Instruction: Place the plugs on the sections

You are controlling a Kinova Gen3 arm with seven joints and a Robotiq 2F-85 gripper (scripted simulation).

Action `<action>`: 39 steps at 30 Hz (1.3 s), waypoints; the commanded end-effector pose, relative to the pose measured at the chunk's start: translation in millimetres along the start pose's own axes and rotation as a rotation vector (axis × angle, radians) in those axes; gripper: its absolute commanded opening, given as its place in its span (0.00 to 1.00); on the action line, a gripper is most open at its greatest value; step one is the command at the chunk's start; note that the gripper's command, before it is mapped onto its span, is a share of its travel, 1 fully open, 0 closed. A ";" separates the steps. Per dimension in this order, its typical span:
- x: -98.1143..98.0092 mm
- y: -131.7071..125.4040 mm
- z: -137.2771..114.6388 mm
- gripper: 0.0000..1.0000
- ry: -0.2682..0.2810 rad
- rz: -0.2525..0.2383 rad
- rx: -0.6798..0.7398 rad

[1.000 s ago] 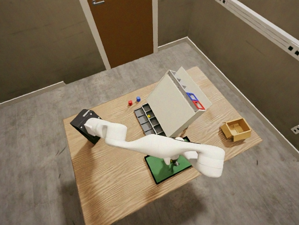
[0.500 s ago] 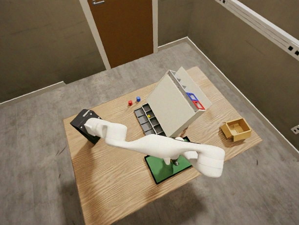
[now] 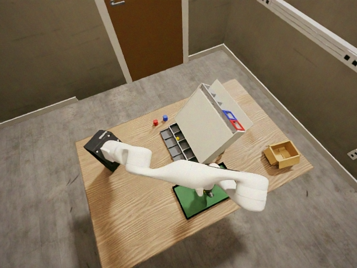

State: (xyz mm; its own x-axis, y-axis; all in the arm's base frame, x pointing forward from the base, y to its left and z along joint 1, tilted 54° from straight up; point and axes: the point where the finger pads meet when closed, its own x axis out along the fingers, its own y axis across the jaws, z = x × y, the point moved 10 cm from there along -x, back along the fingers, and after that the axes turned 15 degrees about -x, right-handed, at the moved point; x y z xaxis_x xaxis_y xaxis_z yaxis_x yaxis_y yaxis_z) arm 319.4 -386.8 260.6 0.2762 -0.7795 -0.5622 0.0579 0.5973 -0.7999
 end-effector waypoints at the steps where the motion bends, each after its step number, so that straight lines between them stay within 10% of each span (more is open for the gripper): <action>1: -0.3 -0.3 0.3 0.00 -0.001 -0.001 0.000; 6: -0.3 -0.3 0.3 0.00 -0.001 -0.001 0.000; 7: -70.4 -3.1 -1.2 0.00 -0.001 -0.001 0.000; 16: -134.4 -5.6 -2.7 0.00 -0.001 -0.001 0.000; 39: -134.6 -4.5 -5.1 0.00 -0.024 -0.006 0.002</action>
State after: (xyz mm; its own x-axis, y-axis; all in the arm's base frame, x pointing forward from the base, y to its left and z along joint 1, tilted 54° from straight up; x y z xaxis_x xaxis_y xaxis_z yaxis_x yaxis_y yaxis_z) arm 276.9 -285.8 338.3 0.2982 -0.7779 -0.5531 0.0606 0.5937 -0.8024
